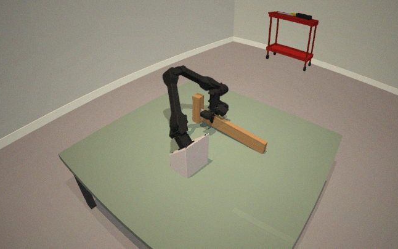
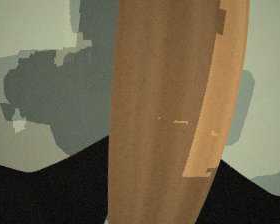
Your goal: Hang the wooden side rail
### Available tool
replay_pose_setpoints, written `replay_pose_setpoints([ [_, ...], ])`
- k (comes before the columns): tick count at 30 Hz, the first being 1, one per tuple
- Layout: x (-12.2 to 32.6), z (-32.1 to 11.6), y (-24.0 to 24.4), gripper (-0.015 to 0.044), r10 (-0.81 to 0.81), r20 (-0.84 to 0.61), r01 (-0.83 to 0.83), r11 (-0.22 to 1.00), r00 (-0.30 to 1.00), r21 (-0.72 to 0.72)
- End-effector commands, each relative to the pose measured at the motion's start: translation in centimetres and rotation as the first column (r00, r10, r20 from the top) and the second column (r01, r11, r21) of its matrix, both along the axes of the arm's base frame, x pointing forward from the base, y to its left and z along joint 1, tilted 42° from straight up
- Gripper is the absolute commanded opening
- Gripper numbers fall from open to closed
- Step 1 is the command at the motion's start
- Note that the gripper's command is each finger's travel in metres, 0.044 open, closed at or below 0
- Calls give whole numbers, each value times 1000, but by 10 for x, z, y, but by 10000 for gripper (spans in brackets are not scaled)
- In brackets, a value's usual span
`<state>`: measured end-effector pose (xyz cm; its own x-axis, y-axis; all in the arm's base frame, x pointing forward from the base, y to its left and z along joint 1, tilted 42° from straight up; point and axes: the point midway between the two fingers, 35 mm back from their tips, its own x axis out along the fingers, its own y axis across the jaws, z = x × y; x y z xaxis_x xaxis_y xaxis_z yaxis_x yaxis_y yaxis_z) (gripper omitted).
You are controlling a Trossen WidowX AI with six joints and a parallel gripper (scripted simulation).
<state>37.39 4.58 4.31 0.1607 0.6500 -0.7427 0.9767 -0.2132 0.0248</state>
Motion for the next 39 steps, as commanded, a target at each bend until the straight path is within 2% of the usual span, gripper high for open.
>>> replay_pose_setpoints([
  [1, 0, 2, -1, 0, -8, 5, 8, 1000, 1000, -1],
  [39, 4, 6, 1, 0, -8, 5, 8, 1000, 1000, -1],
])
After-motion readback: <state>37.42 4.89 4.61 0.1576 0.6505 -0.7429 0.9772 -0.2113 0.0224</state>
